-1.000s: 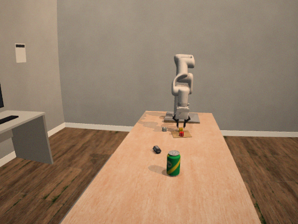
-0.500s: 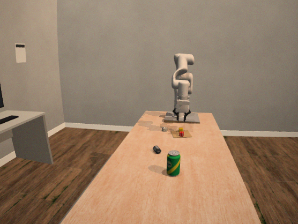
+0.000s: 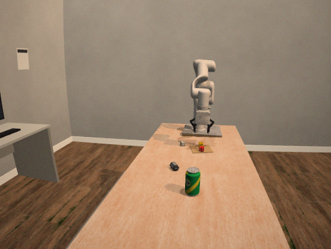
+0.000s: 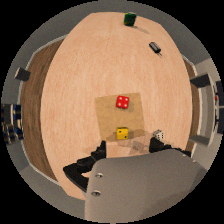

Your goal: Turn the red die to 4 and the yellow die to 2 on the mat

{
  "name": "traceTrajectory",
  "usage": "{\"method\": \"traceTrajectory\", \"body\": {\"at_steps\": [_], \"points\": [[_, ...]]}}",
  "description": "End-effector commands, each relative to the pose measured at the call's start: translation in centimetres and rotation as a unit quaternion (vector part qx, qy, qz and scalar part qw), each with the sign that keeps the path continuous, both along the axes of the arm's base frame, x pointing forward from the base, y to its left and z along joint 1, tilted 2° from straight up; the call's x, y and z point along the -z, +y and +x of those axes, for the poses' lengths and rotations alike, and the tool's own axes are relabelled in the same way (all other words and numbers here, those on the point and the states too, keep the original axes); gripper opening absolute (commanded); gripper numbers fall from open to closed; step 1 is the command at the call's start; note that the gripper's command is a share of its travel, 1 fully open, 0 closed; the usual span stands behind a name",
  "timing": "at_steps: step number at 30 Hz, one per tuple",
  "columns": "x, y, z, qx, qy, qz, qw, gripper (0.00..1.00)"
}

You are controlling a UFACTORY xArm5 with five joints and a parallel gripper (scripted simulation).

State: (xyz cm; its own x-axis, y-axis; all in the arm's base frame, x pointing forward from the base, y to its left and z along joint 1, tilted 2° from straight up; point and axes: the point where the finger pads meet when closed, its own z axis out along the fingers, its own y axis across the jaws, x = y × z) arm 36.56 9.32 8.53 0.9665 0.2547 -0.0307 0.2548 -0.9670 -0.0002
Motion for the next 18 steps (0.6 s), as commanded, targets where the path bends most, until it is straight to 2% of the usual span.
{"method": "traceTrajectory", "body": {"at_steps": [1, 11, 18], "points": [[-0.1, 0.0, 0.1, 0.000, -0.002, 0.000, 1.000, 1.00], [-0.3, 0.0, 0.1, 0.000, -0.002, 0.000, 1.000, 1.00], [-2.3, 0.0, 0.2, 0.000, -0.002, 0.001, 1.000, 1.00]]}}
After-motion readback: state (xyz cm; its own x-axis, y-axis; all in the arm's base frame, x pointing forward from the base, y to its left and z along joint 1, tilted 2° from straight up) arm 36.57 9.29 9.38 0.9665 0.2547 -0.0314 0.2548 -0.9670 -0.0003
